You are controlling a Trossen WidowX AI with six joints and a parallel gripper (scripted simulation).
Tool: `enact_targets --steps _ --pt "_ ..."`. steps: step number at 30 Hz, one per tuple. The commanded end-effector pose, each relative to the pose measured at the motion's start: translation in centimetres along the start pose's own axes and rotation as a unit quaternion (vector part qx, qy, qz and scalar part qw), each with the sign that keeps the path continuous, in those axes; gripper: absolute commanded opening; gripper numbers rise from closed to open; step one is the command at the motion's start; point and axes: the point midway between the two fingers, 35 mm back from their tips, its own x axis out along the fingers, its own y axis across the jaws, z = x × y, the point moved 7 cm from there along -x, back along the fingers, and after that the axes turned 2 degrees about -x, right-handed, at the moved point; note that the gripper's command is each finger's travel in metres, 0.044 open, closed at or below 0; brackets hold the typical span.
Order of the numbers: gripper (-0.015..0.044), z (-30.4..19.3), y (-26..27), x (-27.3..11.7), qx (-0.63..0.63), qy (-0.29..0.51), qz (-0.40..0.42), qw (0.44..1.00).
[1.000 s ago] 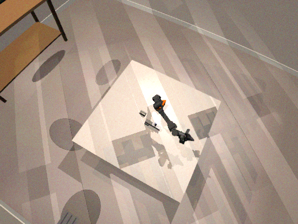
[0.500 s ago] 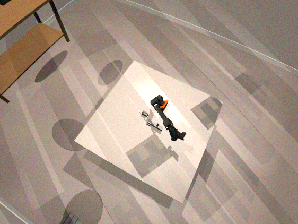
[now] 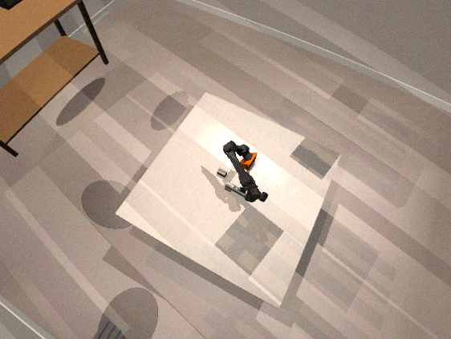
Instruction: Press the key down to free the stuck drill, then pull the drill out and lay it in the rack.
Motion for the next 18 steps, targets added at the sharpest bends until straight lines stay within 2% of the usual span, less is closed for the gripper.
enact_targets --steps 1,5,18 --pt "0.0 -1.1 -5.6 -2.3 -0.022 0.002 -0.127 0.992" --pt "0.0 -1.7 -8.1 -3.4 -0.04 0.004 -0.185 0.982" --pt "0.0 -1.6 -7.9 -3.0 -0.04 0.005 -0.181 0.983"
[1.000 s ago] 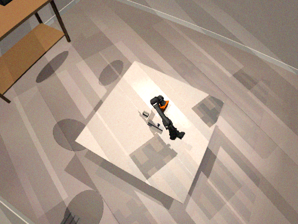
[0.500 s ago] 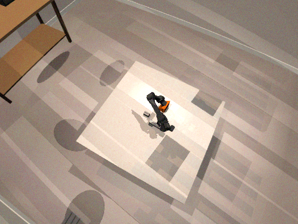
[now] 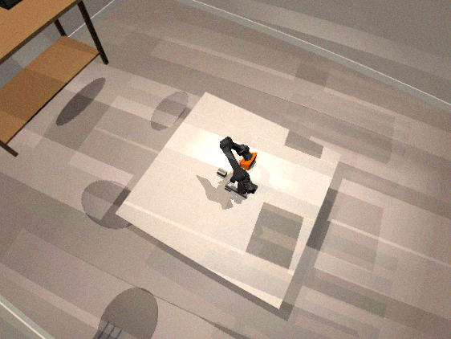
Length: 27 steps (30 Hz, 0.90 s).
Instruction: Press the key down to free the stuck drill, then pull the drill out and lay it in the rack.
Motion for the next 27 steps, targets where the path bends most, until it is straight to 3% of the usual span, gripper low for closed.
enact_targets --steps 1,27 --pt "0.0 0.0 -0.1 0.3 0.001 -0.002 -0.004 1.0" --pt "0.0 -0.1 -0.4 1.8 0.001 -0.003 -0.008 1.0"
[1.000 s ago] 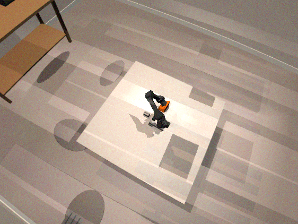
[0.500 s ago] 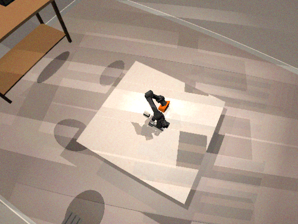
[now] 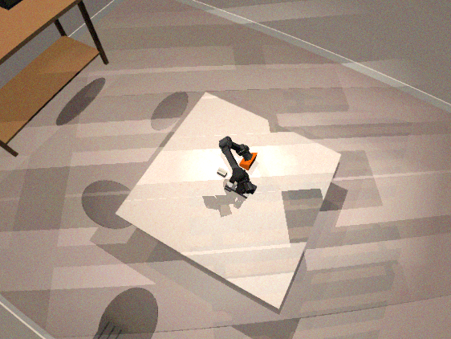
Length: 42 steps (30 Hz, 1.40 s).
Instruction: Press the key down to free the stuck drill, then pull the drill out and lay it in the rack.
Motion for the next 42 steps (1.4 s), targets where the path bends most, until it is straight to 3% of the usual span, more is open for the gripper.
enact_targets --steps 1,42 --pt "0.0 0.0 0.0 0.7 -0.002 0.004 -0.004 1.0" --pt "0.0 -0.5 -0.2 2.0 -0.002 0.004 -0.004 1.0"
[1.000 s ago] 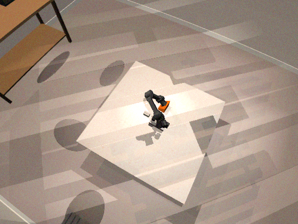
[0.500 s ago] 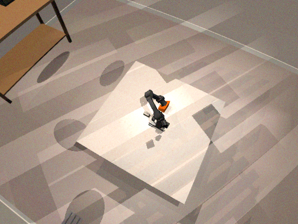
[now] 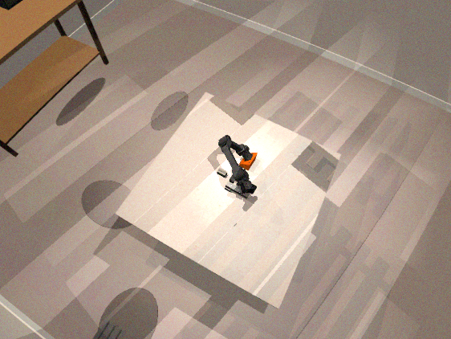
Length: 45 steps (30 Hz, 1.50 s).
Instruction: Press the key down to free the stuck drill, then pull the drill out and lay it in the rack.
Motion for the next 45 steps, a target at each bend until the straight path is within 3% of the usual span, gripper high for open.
enact_targets --steps 1,38,45 --pt "0.0 -0.4 -0.2 1.7 -0.006 0.022 -0.011 1.0" --pt "0.0 -0.4 -0.4 3.2 -0.006 0.022 -0.011 1.0" --pt "0.0184 0.3 0.1 -1.6 -0.006 0.022 -0.009 1.0"
